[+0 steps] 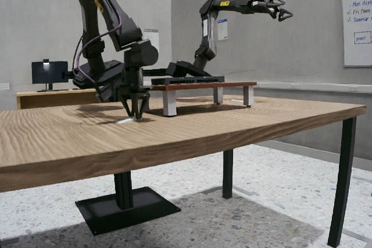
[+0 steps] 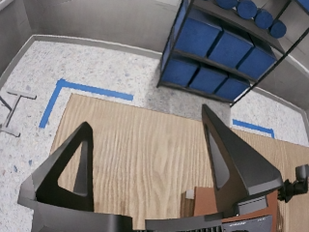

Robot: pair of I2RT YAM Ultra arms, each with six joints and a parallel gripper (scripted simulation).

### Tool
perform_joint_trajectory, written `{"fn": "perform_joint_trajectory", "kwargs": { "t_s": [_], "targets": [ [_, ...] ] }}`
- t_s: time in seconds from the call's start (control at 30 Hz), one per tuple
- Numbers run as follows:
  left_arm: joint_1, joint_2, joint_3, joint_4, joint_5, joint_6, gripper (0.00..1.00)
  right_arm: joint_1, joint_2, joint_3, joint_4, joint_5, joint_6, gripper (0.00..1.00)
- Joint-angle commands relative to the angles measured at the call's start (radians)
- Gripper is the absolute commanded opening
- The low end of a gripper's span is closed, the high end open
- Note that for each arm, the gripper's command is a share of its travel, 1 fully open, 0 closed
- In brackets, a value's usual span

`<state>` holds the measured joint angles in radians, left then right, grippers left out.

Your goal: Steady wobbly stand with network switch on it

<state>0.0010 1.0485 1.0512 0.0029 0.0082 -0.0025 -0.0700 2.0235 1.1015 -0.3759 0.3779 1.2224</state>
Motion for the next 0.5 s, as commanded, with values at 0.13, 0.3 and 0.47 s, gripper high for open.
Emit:
{"fn": "perform_joint_trajectory", "kwargs": {
  "t_s": [0.13, 0.3, 0.47],
  "targets": [
    [-0.014, -0.023, 0.001, -0.013, 0.002, 0.006, 1.00, 0.020, -0.025, 0.029, 0.002, 0.011, -0.006, 0.00],
    [-0.014, -0.023, 0.001, -0.013, 0.002, 0.006, 1.00, 0.023, -0.040, 0.032, -0.024, 0.012, 0.009, 0.00],
    [-0.014, -0.023, 0.001, -0.013, 0.002, 0.006, 1.00, 0.027, -0.048, 0.036, -0.040, 0.013, 0.015, 0.00]
  ]
}}
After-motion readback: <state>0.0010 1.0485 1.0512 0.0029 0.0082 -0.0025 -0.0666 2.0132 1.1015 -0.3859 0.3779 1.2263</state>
